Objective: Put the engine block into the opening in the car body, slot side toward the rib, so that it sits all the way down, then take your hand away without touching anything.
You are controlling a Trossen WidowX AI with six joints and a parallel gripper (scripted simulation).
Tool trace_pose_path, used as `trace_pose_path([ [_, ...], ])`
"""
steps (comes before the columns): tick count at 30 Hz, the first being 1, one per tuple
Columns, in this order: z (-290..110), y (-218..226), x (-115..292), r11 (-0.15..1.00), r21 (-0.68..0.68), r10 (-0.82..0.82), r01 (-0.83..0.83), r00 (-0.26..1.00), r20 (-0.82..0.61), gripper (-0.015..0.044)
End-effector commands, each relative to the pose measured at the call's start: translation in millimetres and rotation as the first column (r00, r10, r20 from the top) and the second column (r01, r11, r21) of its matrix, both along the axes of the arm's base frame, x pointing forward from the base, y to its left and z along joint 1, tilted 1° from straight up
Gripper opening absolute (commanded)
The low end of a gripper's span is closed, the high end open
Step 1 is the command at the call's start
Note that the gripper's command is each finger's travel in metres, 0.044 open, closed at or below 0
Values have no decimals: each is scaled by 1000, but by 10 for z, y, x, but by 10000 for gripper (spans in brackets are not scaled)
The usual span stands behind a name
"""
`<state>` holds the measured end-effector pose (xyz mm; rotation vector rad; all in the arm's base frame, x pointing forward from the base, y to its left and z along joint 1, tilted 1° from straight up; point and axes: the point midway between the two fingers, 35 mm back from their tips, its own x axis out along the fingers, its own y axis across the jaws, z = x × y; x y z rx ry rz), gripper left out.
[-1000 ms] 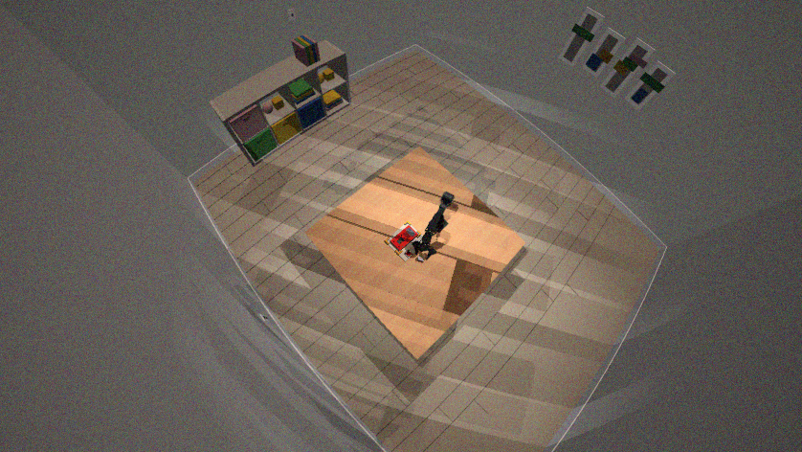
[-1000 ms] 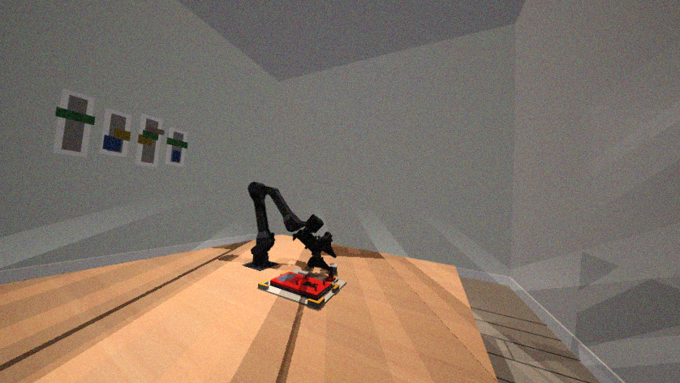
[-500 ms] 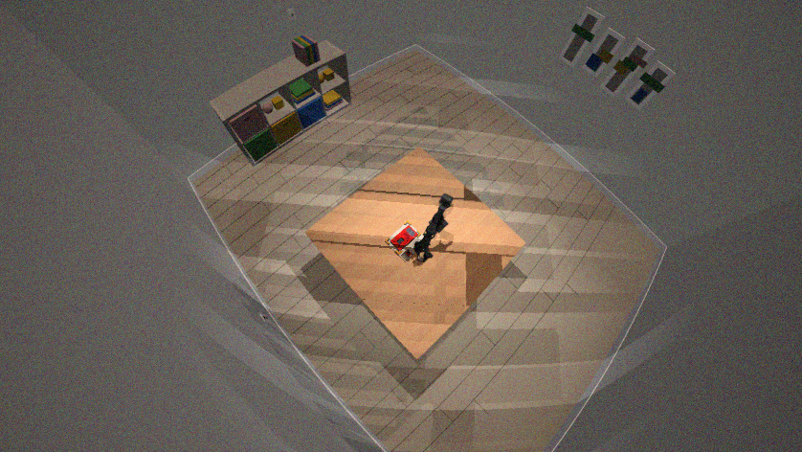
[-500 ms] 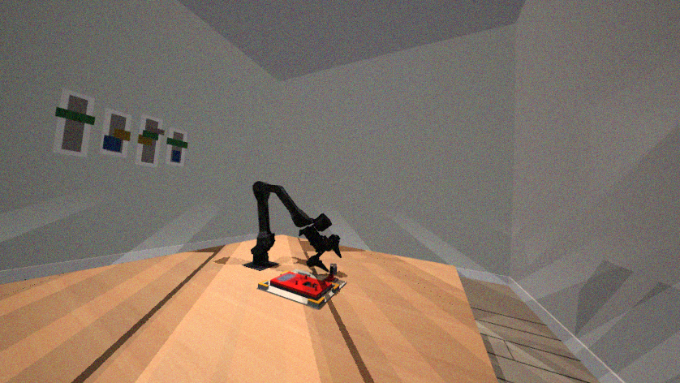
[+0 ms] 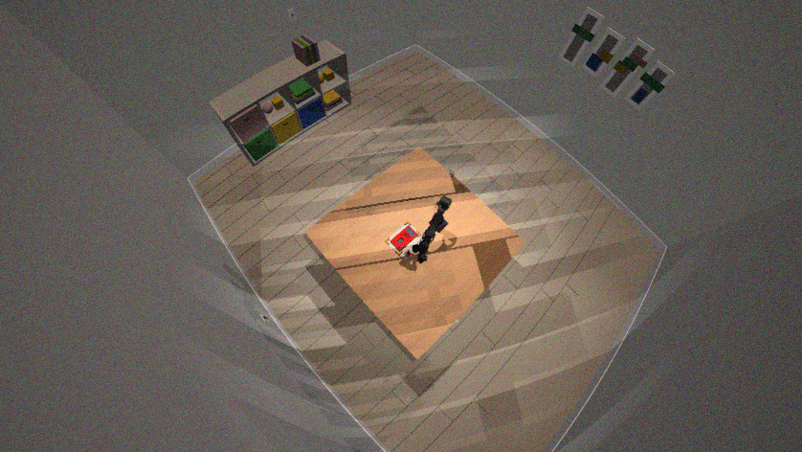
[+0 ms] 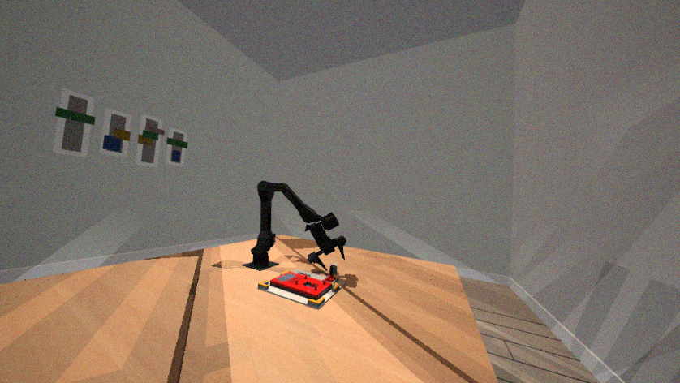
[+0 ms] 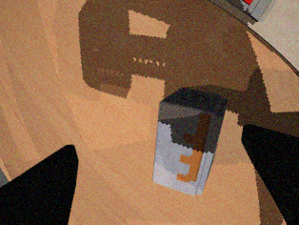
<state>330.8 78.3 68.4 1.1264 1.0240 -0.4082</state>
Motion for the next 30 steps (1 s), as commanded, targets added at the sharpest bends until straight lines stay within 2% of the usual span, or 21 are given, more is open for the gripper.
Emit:
trace_pose_path([
  [1,9,7,20,994,42,-103,106,993,-64,440],
  [8,35,15,32,946,94,-289,310,939,-188,440],
  [15,68,22,34,854,106,-459,509,834,-306,440],
  [30,166,29,10,525,20,-736,851,465,-491,440],
])
